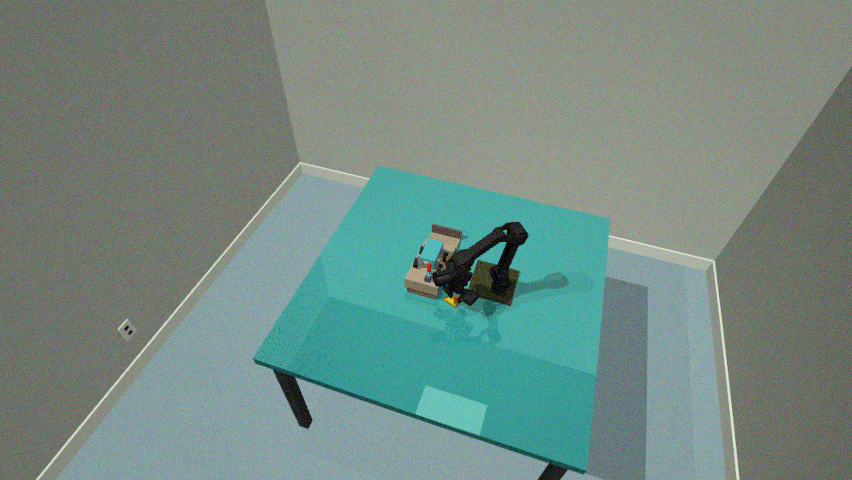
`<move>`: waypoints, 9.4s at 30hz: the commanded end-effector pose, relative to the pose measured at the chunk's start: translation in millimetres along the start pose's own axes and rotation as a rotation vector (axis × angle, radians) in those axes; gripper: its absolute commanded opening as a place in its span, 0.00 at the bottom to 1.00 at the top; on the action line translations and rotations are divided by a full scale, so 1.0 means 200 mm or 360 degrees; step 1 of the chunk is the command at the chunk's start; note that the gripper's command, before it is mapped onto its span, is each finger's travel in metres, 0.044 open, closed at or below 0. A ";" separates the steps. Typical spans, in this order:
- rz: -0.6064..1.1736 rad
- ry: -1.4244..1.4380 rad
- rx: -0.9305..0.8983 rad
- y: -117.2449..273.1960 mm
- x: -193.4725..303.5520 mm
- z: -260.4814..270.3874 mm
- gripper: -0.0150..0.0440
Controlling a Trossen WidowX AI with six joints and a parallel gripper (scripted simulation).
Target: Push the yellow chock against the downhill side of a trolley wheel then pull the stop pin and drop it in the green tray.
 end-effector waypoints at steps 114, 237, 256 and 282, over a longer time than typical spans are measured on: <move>-0.0007 0.2138 0.0015 0.69 -0.01 0.00 0.25; 0.0130 0.3052 -0.0070 0.60 -1.08 1.04 0.25; 0.0130 0.3052 -0.0071 0.45 -1.07 1.07 0.25; 0.0131 0.3052 -0.0072 0.29 -1.03 1.05 0.25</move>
Point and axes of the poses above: the point midway between the two fingers, 35 mm back from their tips, its own y axis back along the fingers, its own z axis across the jaws, x = y × z, the point moved 1 cm from there along y, back along the fingers, and after that the axes turned 6 degrees about -y, right-handed, at the moved point
